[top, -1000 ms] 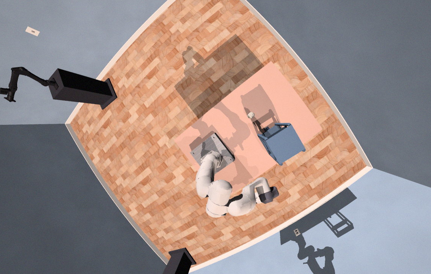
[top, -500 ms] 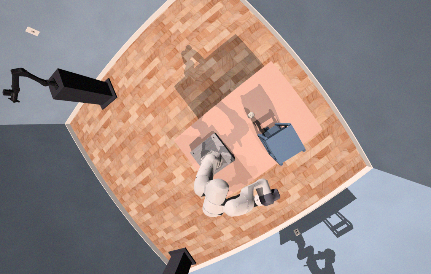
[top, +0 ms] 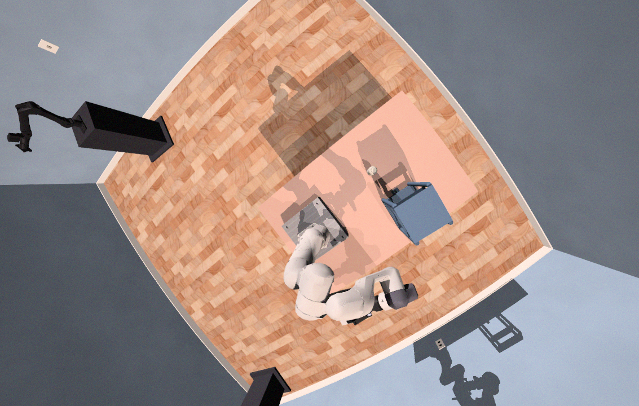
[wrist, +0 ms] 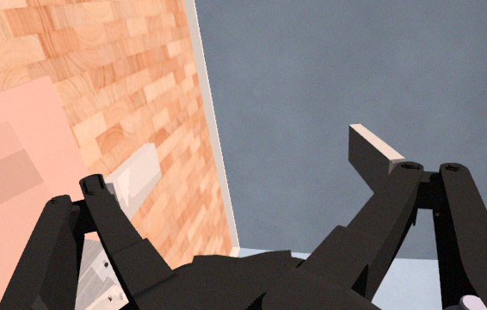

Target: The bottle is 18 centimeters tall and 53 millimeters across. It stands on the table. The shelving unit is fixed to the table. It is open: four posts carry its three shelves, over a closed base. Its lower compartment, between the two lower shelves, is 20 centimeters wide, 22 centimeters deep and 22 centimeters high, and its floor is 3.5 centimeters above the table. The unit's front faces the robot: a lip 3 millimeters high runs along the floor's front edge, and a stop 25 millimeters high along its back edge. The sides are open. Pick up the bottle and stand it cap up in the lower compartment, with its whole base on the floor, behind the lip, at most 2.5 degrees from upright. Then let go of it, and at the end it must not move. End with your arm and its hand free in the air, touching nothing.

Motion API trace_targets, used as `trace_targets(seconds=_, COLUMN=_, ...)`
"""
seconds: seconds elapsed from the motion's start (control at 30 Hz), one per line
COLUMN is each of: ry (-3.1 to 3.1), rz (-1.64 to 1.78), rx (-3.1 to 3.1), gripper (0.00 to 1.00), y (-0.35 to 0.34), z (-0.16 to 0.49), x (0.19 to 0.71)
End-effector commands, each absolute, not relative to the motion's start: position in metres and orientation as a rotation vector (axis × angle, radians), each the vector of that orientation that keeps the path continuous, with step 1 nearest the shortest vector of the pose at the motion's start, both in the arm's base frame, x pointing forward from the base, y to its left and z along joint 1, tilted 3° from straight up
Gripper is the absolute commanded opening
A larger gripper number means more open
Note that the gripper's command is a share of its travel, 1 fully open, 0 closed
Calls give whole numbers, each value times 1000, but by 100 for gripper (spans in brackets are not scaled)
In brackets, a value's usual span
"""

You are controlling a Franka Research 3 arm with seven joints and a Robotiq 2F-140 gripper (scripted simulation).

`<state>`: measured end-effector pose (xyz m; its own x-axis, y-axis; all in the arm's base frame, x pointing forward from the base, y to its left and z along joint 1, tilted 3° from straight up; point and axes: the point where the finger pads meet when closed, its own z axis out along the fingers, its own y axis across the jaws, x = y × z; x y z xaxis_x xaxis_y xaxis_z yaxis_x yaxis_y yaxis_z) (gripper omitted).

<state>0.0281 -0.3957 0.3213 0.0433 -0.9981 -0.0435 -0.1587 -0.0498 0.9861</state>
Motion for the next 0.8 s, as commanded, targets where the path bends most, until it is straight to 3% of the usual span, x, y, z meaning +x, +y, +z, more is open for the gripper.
trace_targets(seconds=0.0, ry=-1253, rz=-1155, rx=1397, gripper=100, y=-395, z=323, x=28)
trace_targets(seconds=0.2, ry=-1253, rz=-1155, rx=1397, gripper=100, y=-395, z=324, x=28)
trace_targets(seconds=0.53, ry=-1253, rz=-1155, rx=1397, gripper=100, y=-398, z=420, x=33)
trace_targets(seconds=0.77, ry=-1253, rz=-1156, rx=1397, gripper=100, y=-397, z=422, x=33)
